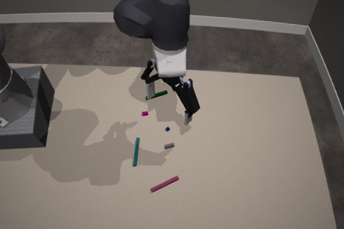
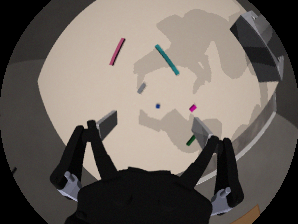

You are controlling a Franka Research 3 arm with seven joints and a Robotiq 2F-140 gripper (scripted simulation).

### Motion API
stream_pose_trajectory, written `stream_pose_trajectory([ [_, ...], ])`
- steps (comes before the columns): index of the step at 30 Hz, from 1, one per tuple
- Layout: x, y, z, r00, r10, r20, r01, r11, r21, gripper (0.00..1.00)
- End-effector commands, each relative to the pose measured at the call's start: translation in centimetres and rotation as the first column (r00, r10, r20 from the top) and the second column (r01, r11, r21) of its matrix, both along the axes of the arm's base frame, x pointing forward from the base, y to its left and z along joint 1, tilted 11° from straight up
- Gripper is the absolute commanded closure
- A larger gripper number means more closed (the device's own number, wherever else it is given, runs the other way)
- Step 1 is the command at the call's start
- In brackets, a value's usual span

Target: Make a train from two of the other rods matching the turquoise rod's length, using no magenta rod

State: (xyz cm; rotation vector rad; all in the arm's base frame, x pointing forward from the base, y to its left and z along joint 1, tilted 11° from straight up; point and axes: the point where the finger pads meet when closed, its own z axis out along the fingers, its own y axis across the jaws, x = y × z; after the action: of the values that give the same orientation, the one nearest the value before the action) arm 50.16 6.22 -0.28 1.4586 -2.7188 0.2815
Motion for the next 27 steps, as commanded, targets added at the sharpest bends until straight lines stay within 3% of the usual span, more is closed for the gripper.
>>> stream_pose_trajectory([
  [1, 0.8, -4.1, 0.3, 0.997, -0.078, 0.011, 0.078, 0.997, 0.004, 0.0],
  [6, 1.6, -9.2, 0.7, 0.986, -0.164, 0.025, 0.164, 0.986, 0.012, 0.0],
  [8, 1.6, -9.2, 0.7, 0.986, -0.164, 0.025, 0.164, 0.986, 0.012, 0.0],
  [9, 1.8, -12.4, 1.0, 0.975, -0.217, 0.035, 0.217, 0.976, 0.016, 0.0],
  [15, 1.6, -18.9, 1.5, 0.946, -0.319, 0.054, 0.319, 0.948, 0.023, 0.0],
  [17, 1.5, -19.7, 1.6, 0.942, -0.332, 0.057, 0.331, 0.943, 0.024, 0.0],
  [18, 1.5, -19.7, 1.6, 0.942, -0.332, 0.057, 0.331, 0.943, 0.024, 0.85],
  [27, 1.5, -19.7, 1.6, 0.942, -0.332, 0.057, 0.331, 0.943, 0.024, 0.85],
])
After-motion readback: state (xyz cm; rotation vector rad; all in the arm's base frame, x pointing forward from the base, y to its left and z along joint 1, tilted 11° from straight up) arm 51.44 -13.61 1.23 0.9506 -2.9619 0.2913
